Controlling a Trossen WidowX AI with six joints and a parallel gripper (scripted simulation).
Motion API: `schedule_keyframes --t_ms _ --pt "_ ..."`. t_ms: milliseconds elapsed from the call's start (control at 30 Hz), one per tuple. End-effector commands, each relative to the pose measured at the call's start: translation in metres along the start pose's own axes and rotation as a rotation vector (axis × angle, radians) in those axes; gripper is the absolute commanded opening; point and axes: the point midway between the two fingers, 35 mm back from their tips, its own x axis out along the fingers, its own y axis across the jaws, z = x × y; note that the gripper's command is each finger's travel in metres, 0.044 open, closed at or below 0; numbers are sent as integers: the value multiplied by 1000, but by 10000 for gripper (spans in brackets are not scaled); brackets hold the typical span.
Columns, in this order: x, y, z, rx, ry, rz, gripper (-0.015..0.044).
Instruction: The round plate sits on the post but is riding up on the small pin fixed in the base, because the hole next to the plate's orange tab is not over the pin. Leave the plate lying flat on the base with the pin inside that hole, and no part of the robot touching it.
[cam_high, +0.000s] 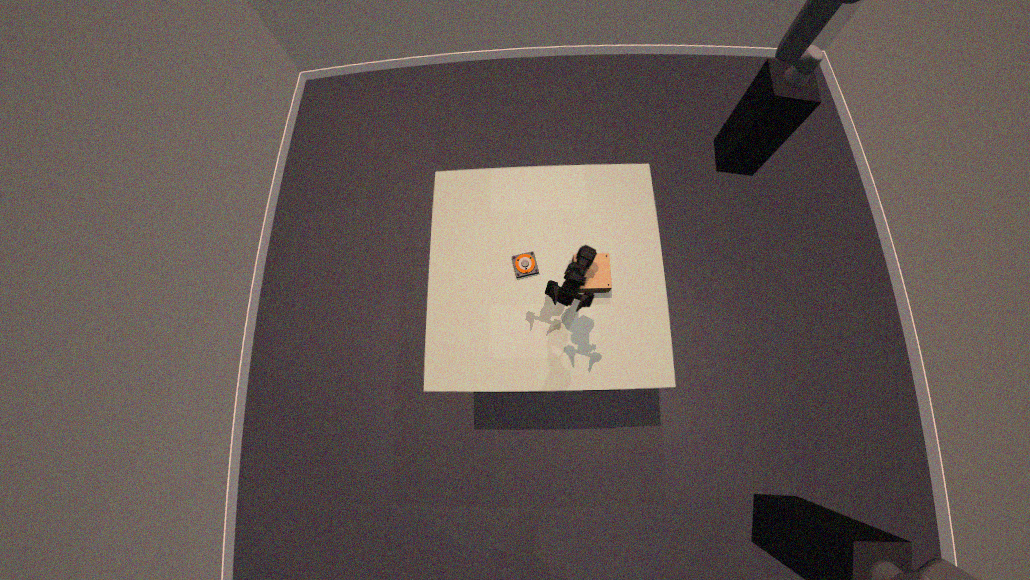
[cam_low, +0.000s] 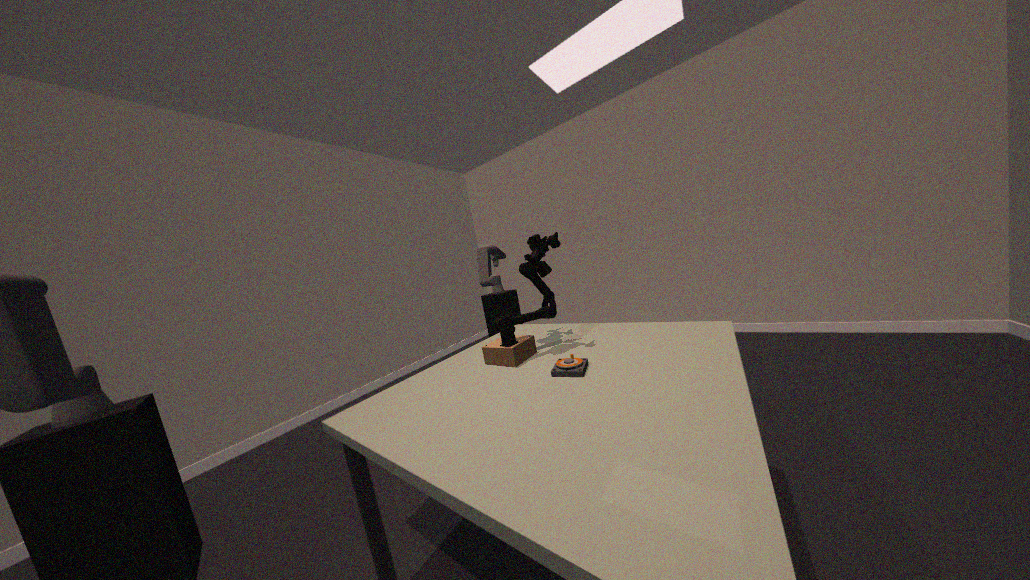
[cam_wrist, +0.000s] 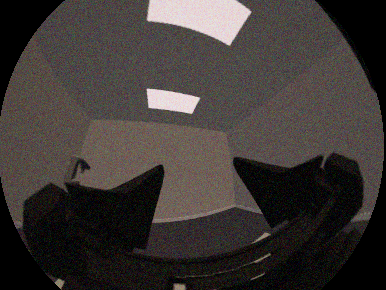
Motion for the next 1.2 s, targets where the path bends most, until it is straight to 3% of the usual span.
schedule_keyframes --t_ms 0,100,300,467,567,700,900,1100,1167 --pt "0 3 5 14 -15 7 374" --pt "-11 40 74 220 -217 113 295" --pt "-43 67 153 480 -439 259 137" --pt "-104 73 244 824 -700 479 6" --pt "-127 66 264 945 -794 541 0" --pt "-195 35 317 1248 -1014 770 0" --pt "-275 -28 350 1570 -1260 1063 0" --pt "-337 -102 348 1813 -1495 1346 0" --pt "-366 -142 334 1905 -1630 1517 0"
